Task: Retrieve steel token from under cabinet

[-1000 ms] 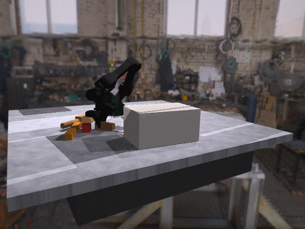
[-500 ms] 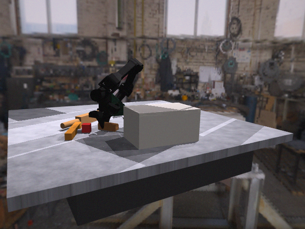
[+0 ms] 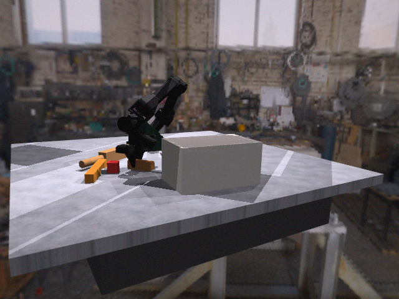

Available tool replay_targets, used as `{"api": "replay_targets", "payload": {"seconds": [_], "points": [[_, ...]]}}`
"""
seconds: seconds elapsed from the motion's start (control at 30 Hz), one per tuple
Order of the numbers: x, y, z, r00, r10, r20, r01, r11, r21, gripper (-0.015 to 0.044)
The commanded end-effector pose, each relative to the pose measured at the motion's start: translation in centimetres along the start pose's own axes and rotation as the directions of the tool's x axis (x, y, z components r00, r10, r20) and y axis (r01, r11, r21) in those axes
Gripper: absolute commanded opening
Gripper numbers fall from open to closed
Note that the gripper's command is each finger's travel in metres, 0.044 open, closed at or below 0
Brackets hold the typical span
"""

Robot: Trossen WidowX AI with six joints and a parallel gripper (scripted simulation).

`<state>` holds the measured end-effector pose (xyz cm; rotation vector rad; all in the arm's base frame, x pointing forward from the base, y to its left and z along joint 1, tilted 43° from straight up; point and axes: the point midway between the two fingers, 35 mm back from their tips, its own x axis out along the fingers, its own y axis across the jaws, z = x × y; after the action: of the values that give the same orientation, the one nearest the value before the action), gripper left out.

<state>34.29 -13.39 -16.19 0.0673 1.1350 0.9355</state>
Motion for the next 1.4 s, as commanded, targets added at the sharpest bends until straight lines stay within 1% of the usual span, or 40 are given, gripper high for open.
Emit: {"api": "replay_targets", "payload": {"seconds": [0.0,1.1,1.37], "points": [[0.1,0.0,-1.6,1.000,0.003,0.004,-0.003,1.000,0.011,0.0000],[0.0,-0.3,-8.9,1.000,0.000,-0.001,0.000,1.000,0.012,0.0000],[-0.5,-0.4,-8.5,1.000,0.000,-0.002,0.000,1.000,0.010,0.0000]]}}
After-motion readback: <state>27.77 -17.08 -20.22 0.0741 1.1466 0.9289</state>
